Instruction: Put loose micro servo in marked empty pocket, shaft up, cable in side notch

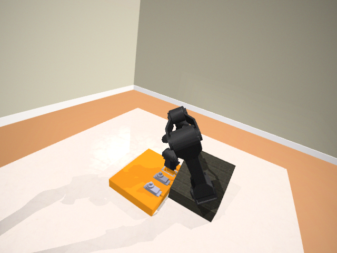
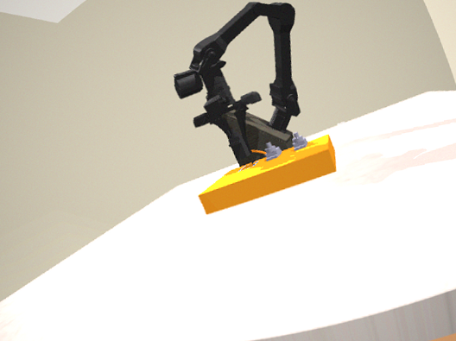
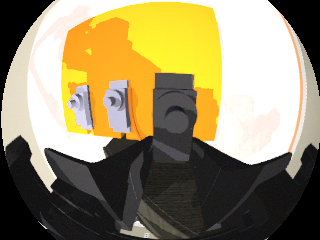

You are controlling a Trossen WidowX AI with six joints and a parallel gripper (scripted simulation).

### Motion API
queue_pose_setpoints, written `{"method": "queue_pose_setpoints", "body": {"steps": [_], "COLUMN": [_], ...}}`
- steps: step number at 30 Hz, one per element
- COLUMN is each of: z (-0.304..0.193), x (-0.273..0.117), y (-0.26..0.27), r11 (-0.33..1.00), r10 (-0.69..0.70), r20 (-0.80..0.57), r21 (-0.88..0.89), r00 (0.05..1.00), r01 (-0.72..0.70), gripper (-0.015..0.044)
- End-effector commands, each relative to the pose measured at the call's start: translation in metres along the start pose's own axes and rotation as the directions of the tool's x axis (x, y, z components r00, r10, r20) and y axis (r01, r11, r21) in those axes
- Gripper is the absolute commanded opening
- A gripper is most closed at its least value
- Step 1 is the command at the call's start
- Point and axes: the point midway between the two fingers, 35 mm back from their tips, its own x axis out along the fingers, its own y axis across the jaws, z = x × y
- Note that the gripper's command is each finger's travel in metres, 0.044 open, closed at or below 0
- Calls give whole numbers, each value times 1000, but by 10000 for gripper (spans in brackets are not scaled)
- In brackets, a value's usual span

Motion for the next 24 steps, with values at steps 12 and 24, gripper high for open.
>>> {"method": "queue_pose_setpoints", "body": {"steps": [12,24], "z": [-1,-1], "x": [19,19], "y": [0,0], "r11": [1000,1000], "r10": [-3,-3], "r20": [-1,-1], "r21": [-7,-7], "r00": [1000,1000], "r01": [3,3], "gripper": [0,0]}}
